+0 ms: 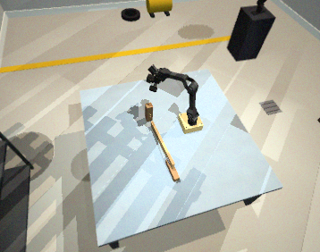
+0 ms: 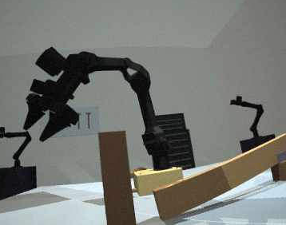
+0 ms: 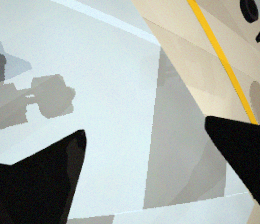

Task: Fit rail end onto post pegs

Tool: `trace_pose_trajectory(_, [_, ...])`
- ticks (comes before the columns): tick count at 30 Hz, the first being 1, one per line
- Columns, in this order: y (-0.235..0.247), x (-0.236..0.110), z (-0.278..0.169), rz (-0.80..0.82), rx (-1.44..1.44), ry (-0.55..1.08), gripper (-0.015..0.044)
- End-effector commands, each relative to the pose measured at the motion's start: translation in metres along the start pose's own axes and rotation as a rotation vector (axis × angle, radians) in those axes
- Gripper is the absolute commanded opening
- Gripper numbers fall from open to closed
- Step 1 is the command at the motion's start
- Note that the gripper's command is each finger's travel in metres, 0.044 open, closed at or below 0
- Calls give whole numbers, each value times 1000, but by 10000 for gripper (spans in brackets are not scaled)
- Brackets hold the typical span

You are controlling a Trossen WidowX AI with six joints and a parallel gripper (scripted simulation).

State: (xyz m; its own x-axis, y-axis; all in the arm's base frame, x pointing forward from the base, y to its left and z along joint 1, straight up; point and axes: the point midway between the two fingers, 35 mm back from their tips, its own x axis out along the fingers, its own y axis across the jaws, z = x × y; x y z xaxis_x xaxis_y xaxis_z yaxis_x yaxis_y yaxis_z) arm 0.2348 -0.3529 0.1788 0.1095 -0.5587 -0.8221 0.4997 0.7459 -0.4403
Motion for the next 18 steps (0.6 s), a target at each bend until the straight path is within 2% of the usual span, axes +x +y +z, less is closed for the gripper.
trace_pose_trajectory(1, [51, -21, 23, 74, -180, -111, 440])
trace_pose_trajectory(13, [184, -94, 51, 241, -640, -410, 440])
trace_pose_trajectory(18, [221, -94, 42, 294, -715, -404, 440])
